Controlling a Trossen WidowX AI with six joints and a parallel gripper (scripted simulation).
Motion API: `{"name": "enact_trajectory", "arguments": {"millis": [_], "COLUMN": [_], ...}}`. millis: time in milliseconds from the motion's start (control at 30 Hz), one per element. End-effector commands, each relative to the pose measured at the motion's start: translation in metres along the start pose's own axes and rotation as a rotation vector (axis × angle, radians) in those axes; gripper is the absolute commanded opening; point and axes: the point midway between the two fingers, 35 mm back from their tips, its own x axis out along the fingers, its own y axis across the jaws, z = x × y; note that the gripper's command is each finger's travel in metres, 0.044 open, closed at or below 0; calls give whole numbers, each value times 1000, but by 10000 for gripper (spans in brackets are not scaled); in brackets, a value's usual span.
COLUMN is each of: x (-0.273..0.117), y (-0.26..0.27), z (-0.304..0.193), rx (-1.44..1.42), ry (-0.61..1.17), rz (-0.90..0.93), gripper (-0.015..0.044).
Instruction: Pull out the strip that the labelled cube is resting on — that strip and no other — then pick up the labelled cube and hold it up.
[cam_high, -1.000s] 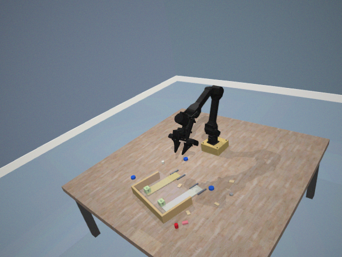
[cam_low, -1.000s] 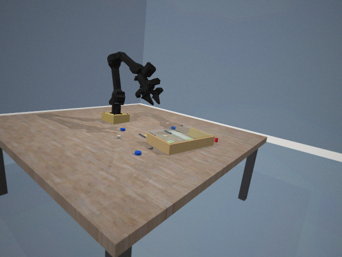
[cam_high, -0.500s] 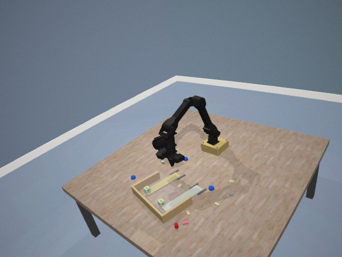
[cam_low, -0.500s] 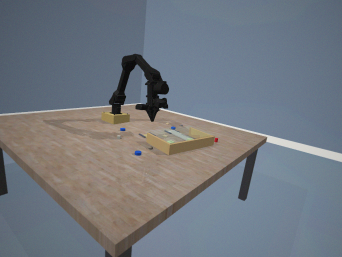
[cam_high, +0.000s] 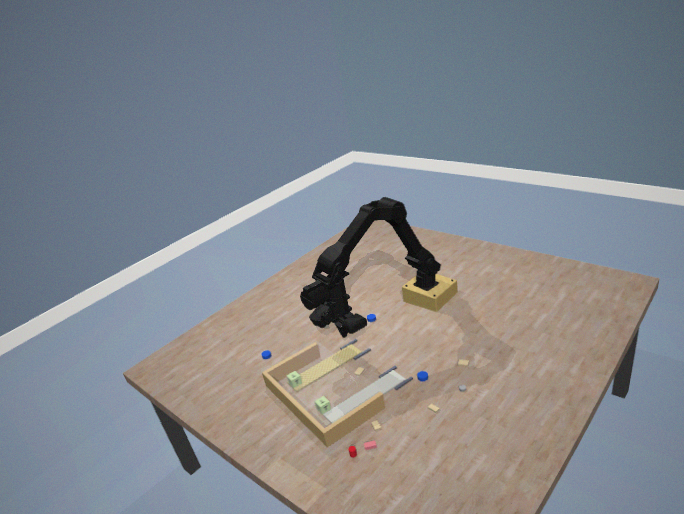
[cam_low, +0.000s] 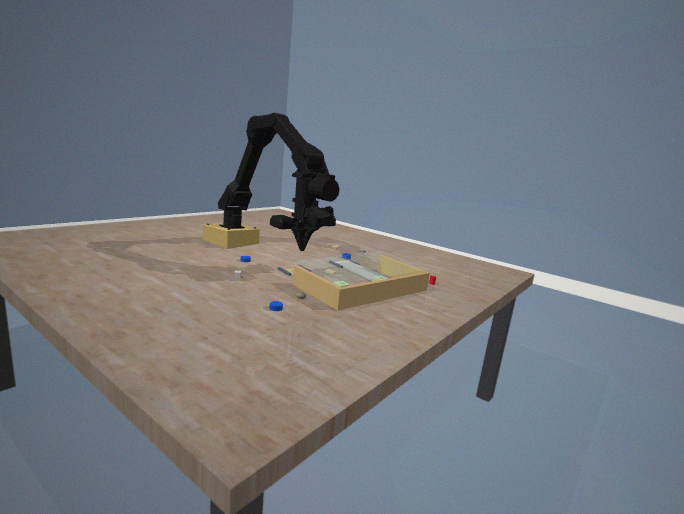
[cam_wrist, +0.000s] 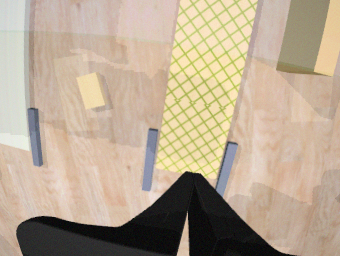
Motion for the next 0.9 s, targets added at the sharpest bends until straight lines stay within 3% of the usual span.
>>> {"name": "enact_trajectory", "arguments": {"millis": [0, 867], "x": [10, 53], "y": [-1, 0], "z": [-1, -5], "rx": [5, 5], "ry": [10, 10], "rz": [-4, -4], "gripper": [0, 0]}}
